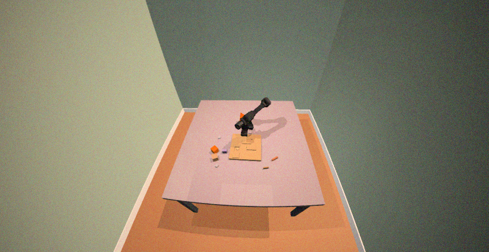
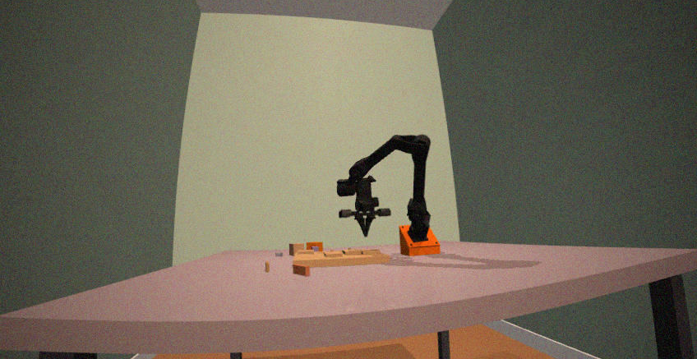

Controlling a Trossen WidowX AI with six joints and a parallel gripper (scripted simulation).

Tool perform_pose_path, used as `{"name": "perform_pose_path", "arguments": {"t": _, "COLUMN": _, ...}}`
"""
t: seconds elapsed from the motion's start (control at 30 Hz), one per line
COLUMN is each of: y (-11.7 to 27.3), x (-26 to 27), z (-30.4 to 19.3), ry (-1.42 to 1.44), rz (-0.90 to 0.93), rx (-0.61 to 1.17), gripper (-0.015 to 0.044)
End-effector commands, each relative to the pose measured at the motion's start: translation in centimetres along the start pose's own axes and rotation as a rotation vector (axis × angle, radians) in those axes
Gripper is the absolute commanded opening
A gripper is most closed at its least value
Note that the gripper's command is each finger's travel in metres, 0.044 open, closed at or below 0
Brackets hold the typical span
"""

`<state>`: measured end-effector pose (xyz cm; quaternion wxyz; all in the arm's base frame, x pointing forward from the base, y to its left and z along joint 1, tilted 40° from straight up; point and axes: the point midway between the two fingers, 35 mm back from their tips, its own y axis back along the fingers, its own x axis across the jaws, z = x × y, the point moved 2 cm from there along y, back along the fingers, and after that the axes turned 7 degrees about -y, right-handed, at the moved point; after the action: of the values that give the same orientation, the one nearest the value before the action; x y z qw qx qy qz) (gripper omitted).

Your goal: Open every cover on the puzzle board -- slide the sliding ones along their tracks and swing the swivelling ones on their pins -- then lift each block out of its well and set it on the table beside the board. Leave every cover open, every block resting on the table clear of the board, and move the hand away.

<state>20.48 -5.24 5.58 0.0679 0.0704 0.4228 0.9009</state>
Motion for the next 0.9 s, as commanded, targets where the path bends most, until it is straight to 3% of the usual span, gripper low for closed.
{"name": "perform_pose_path", "arguments": {"t": 0.0, "y": -0.5, "x": 0.0, "z": -0.1, "ry": -0.006, "rz": 0.002, "rx": 0.0, "gripper": 0.0}}
{"name": "perform_pose_path", "arguments": {"t": 0.87, "y": -3.1, "x": -0.1, "z": -0.1, "ry": -0.005, "rz": 0.001, "rx": 0.0, "gripper": 0.0}}
